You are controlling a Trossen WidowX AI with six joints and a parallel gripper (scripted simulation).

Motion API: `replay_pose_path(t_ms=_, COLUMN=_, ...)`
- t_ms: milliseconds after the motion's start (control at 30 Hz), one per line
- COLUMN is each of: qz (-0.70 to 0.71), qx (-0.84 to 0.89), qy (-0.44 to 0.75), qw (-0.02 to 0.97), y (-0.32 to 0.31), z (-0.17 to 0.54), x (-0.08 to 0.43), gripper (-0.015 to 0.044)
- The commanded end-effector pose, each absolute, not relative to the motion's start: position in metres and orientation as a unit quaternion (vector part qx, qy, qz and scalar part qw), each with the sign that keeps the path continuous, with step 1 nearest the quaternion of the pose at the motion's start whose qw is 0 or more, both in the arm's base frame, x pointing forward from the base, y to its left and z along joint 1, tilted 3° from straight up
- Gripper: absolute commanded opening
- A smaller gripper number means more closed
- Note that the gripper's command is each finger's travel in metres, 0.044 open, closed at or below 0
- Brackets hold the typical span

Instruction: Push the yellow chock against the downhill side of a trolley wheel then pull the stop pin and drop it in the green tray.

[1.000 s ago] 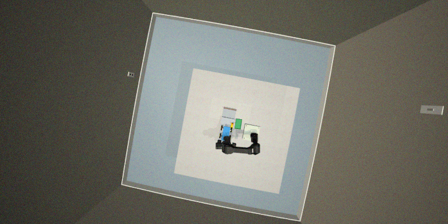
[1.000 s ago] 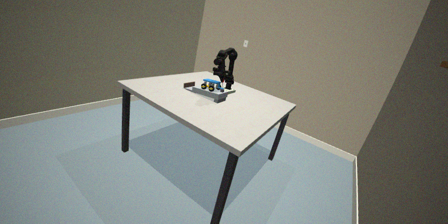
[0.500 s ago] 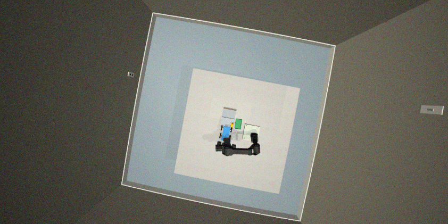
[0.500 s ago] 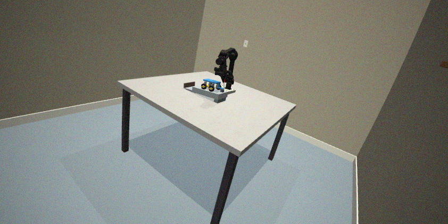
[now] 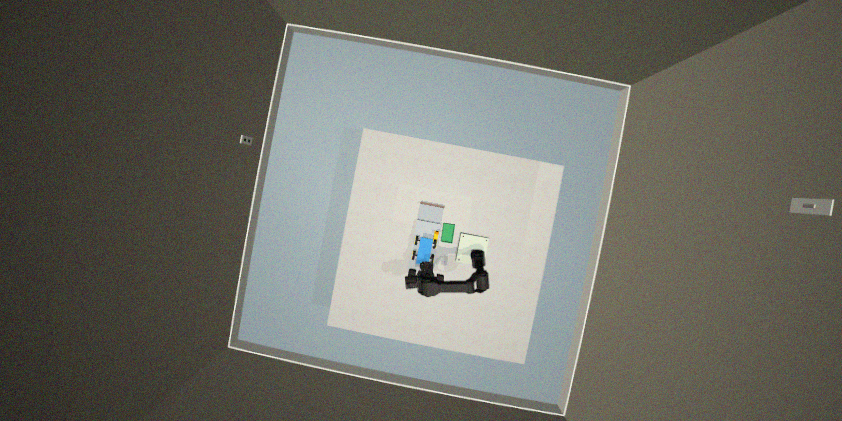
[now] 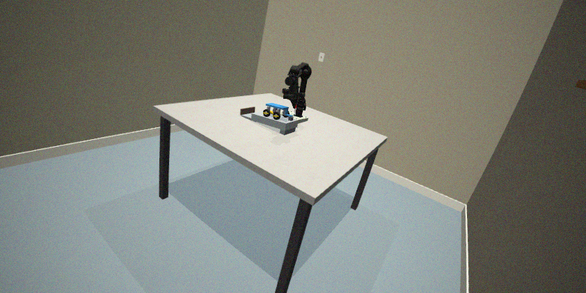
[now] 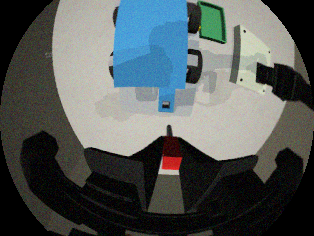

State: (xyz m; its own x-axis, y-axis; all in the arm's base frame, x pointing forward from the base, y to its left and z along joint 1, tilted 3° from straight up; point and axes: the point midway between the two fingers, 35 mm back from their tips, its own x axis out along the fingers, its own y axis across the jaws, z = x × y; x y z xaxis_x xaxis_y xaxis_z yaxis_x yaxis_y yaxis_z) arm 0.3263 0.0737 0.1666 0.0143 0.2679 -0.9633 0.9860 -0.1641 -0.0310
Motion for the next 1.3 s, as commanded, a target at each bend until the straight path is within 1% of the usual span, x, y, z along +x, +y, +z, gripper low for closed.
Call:
replay_pose_path(t_ms=0, qz=-0.467, qx=0.604, qy=0.520, qw=0.382, y=0.077, z=0.169, x=0.313, gripper=0.0000)
replay_pose_path(t_ms=667, qz=-0.468, qx=0.603, qy=0.522, qw=0.380, y=0.090, z=0.169, x=0.254, gripper=0.0000)
replay_pose_path(t_ms=867, qz=-0.468, qx=0.603, qy=0.522, qw=0.380, y=0.091, z=0.169, x=0.250, gripper=0.0000)
replay_pose_path(t_ms=1267, qz=-0.469, qx=0.602, qy=0.521, qw=0.381, y=0.047, z=0.158, x=0.246, gripper=0.0000)
